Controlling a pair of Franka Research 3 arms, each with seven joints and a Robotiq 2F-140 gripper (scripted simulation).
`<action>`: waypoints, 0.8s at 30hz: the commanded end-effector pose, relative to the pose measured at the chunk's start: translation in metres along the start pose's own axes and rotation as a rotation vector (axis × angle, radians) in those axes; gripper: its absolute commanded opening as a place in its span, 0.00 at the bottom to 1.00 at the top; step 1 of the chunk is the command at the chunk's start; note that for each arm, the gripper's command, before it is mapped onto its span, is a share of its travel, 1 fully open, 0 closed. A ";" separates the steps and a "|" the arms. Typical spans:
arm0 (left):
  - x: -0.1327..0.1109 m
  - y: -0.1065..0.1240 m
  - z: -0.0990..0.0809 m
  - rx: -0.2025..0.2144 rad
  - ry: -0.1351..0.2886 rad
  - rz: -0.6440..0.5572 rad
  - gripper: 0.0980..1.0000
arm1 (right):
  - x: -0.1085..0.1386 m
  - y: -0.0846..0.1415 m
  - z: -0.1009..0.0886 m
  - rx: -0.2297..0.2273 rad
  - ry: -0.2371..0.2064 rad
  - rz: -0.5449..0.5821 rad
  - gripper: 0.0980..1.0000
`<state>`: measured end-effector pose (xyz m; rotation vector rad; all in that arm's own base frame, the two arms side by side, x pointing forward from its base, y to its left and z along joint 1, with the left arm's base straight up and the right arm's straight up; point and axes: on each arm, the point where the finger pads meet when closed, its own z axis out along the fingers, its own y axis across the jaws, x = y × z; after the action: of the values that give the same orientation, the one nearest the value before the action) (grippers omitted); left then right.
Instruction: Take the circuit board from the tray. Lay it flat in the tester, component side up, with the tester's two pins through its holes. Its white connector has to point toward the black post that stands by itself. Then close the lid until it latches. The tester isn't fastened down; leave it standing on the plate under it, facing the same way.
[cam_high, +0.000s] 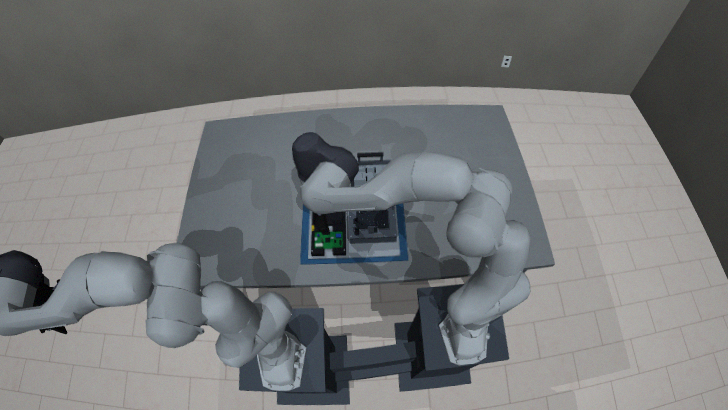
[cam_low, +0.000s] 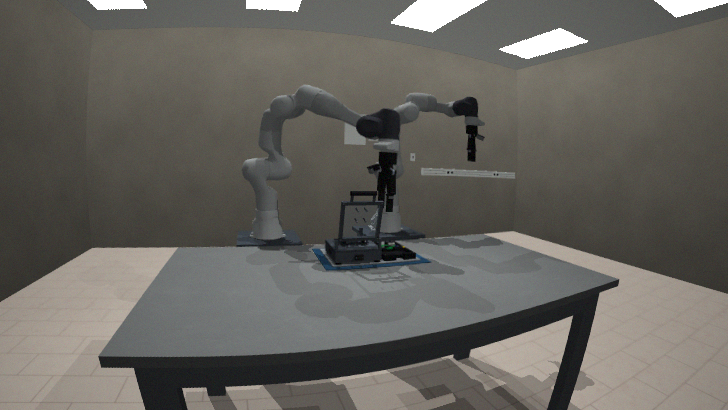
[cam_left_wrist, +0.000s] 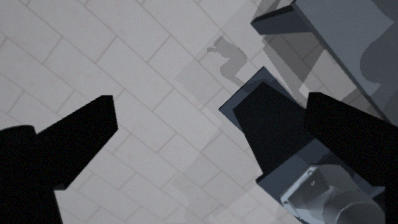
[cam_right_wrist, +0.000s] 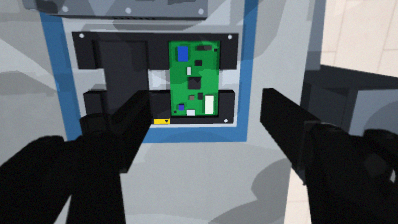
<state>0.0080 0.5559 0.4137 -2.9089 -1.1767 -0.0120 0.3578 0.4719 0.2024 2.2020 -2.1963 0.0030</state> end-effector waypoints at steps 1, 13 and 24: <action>0.000 0.000 0.000 0.000 0.000 0.000 1.00 | -0.008 -0.007 0.018 0.021 -0.024 0.016 0.58; 0.000 0.000 0.000 0.000 0.000 0.000 1.00 | -0.010 -0.008 0.069 0.021 -0.024 0.016 0.58; 0.000 0.000 0.000 0.000 0.000 0.000 1.00 | -0.010 -0.009 0.095 0.021 -0.024 0.016 0.58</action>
<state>0.0080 0.5559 0.4137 -2.9089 -1.1767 -0.0120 0.3614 0.4753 0.1109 2.2153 -2.2018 0.0002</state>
